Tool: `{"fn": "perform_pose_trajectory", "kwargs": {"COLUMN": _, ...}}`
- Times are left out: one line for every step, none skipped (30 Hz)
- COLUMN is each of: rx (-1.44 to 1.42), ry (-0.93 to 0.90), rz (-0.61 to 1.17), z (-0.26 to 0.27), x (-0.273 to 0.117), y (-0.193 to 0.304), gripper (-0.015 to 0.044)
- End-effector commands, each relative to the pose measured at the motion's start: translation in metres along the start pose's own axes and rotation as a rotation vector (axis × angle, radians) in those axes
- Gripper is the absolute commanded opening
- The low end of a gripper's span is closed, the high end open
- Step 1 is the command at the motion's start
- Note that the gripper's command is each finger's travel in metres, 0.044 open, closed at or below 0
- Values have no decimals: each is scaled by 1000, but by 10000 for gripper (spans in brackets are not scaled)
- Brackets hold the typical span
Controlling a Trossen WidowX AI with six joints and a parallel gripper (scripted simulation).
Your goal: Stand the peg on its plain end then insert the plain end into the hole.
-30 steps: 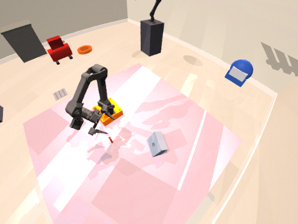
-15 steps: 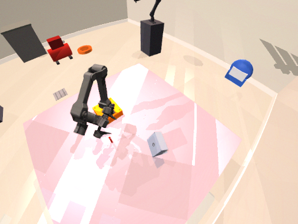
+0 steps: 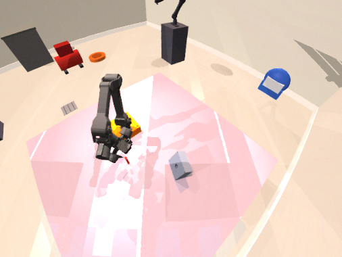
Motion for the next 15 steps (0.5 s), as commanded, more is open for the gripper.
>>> {"fn": "perform_pose_trajectory", "kwargs": {"rx": 33, "ry": 129, "rz": 86, "z": -6, "x": -4, "y": -11, "gripper": 440}}
{"fn": "perform_pose_trajectory", "kwargs": {"rx": 40, "ry": 157, "rz": 101, "z": -7, "x": -5, "y": -14, "gripper": 440}}
{"fn": "perform_pose_trajectory", "kwargs": {"rx": 48, "ry": 185, "rz": 114, "z": -8, "x": -6, "y": -16, "gripper": 440}}
{"fn": "perform_pose_trajectory", "kwargs": {"rx": 55, "ry": 214, "rz": 127, "z": -9, "x": -7, "y": -19, "gripper": 440}}
{"fn": "perform_pose_trajectory", "kwargs": {"rx": 62, "ry": 238, "rz": 135, "z": -10, "x": -8, "y": -21, "gripper": 440}}
{"fn": "perform_pose_trajectory", "kwargs": {"rx": 65, "ry": 252, "rz": 140, "z": -10, "x": -8, "y": -22, "gripper": 440}}
{"fn": "perform_pose_trajectory", "kwargs": {"rx": 67, "ry": 257, "rz": 142, "z": -10, "x": -8, "y": -23, "gripper": 440}}
{"fn": "perform_pose_trajectory", "kwargs": {"rx": 67, "ry": 257, "rz": 142, "z": -10, "x": -8, "y": -23, "gripper": 440}}
{"fn": "perform_pose_trajectory", "kwargs": {"rx": 67, "ry": 257, "rz": 142, "z": -10, "x": -8, "y": -23, "gripper": 440}}
{"fn": "perform_pose_trajectory", "kwargs": {"rx": 67, "ry": 257, "rz": 142, "z": -10, "x": -8, "y": -23, "gripper": 440}}
{"fn": "perform_pose_trajectory", "kwargs": {"rx": 67, "ry": 257, "rz": 142, "z": -10, "x": -8, "y": -23, "gripper": 440}}
{"fn": "perform_pose_trajectory", "kwargs": {"rx": 67, "ry": 257, "rz": 142, "z": -10, "x": -8, "y": -23, "gripper": 440}}
{"fn": "perform_pose_trajectory", "kwargs": {"rx": 67, "ry": 257, "rz": 142, "z": -10, "x": -8, "y": -23, "gripper": 440}}
{"fn": "perform_pose_trajectory", "kwargs": {"rx": 67, "ry": 257, "rz": 142, "z": -10, "x": -8, "y": -23, "gripper": 440}}
{"fn": "perform_pose_trajectory", "kwargs": {"rx": 67, "ry": 257, "rz": 142, "z": -10, "x": -8, "y": -23, "gripper": 440}}
Point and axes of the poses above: the point midway between the two fingers, 35 mm back from their tips, its own x axis out along the fingers, its own z axis across the jaws, y = z × x, the point moved 5 cm from there along -x, back along the fingers, and after that the axes turned 5 degrees about x, right-handed, at the moved point
